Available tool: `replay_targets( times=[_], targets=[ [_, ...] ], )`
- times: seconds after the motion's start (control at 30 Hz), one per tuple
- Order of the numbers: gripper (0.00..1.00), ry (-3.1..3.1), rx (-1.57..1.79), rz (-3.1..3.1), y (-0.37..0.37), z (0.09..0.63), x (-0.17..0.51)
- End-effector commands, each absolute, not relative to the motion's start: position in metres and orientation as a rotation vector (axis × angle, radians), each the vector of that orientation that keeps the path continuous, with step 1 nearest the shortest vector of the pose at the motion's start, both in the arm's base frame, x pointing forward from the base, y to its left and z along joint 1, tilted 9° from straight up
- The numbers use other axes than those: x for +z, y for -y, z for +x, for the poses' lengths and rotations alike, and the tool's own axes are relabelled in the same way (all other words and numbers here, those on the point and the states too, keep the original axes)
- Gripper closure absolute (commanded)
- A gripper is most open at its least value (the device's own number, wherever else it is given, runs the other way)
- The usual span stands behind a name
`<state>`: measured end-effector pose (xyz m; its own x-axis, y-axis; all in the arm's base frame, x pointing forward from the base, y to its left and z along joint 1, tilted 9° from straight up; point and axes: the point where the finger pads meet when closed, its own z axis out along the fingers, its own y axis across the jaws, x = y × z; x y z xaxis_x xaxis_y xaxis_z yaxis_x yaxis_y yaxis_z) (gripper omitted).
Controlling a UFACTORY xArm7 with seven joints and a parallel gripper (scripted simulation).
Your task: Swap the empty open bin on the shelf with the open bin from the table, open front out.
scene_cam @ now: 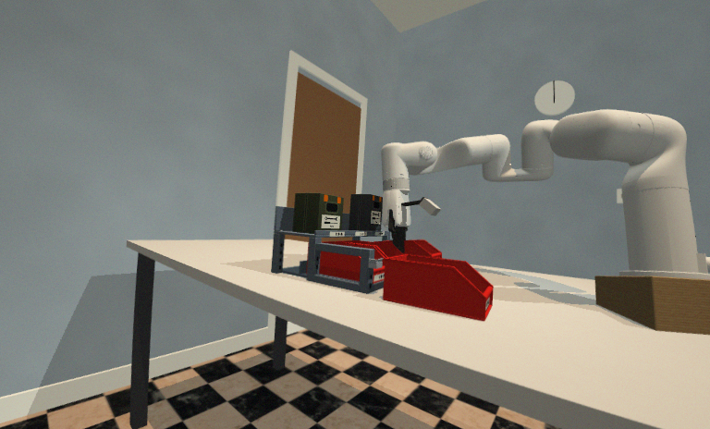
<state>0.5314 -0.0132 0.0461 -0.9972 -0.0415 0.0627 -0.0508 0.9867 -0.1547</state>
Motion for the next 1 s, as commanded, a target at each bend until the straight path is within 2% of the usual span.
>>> replay_targets(
  times=[0.0,0.97],
  targets=[
    [1.0,3.076,0.241,0.073,0.0124,0.5326,0.0482],
    [1.0,3.107,0.242,0.077,0.0128,0.5318,0.0461]
  ],
)
